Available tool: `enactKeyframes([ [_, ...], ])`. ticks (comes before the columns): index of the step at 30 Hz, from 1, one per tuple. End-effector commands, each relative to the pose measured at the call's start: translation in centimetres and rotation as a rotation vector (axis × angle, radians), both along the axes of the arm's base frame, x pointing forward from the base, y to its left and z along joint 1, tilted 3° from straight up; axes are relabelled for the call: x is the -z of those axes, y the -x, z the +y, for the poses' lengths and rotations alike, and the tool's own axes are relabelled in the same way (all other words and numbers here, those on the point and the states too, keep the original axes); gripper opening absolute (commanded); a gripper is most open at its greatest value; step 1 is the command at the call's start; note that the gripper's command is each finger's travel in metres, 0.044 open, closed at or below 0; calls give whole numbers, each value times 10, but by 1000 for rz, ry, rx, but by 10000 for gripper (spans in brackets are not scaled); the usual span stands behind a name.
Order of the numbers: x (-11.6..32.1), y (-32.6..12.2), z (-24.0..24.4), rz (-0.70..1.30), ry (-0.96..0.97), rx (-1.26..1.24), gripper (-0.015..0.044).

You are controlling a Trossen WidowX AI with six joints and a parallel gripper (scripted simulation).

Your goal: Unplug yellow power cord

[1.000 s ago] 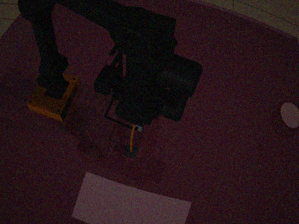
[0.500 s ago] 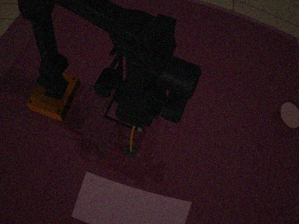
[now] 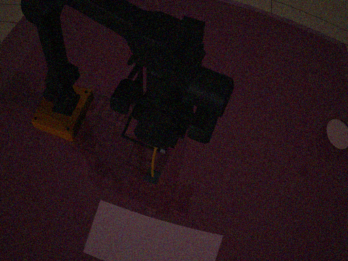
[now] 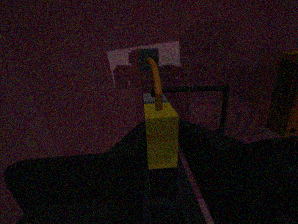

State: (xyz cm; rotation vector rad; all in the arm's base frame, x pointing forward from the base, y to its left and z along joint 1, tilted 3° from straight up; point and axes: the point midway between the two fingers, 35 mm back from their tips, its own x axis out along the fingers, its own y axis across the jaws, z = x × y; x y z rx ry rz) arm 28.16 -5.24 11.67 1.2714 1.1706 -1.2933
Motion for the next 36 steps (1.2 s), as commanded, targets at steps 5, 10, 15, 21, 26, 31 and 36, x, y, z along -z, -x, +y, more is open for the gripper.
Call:
enactKeyframes([
  [5, -1, 0, -15, 0, 5, 2, 0],
  [10, -1, 0, -23, 0, 5, 2, 0],
  [15, -1, 1, -31, 0, 6, 2, 0],
  [21, -2, 3, -40, 0, 6, 3, 0],
  [26, -3, 5, -48, 0, 6, 3, 0],
  [31, -1, 6, -42, 0, 3, 4, 79],
  [36, 0, 6, -40, 0, 3, 5, 210],
])
